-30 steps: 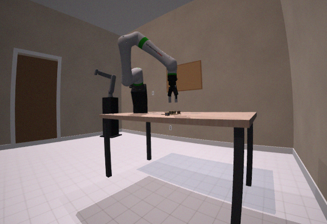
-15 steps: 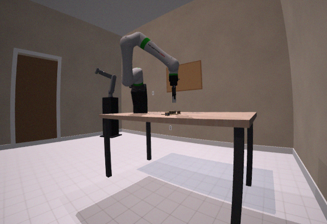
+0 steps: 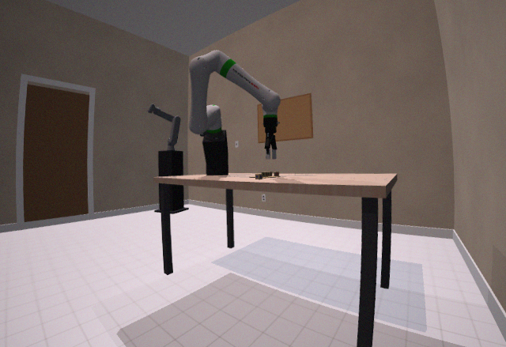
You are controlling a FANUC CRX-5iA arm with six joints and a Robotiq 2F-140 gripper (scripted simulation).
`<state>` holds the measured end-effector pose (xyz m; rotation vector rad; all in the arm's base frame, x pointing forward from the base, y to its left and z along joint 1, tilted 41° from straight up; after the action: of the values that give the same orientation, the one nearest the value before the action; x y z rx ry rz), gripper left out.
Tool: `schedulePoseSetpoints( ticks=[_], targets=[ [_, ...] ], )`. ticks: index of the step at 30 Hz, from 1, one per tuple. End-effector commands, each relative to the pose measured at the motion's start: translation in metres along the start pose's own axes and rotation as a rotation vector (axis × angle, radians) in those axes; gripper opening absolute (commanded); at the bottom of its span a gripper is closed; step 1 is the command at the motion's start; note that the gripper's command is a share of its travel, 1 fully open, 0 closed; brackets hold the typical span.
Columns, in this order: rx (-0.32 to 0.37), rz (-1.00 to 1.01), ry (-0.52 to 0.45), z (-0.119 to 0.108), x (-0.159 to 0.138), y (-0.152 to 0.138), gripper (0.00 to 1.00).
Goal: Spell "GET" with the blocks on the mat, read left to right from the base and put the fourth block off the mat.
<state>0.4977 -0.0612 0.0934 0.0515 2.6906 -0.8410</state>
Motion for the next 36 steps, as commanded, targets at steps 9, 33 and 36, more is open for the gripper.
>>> schedulePoseSetpoints(
  ticks=[9,33,36],
  targets=[
    [0.015,0.320,-0.007,0.001,-0.003,0.020,1.00],
    [0.015,0.891,-0.016,0.002,-0.007,0.054,1.00],
    [0.015,0.915,-0.016,0.002,-0.008,0.056,1.00]
  ],
)
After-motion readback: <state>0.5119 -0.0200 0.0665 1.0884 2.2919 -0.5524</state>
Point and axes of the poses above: the point where the finger pads meet when closed, its own z axis out along the fingers, its own y axis across the jaws, x = y × z, the point moved 8 cm from there along -z, back along the fingers, and after that the axes turned 8 degrees about z, right-handed, at the moved point
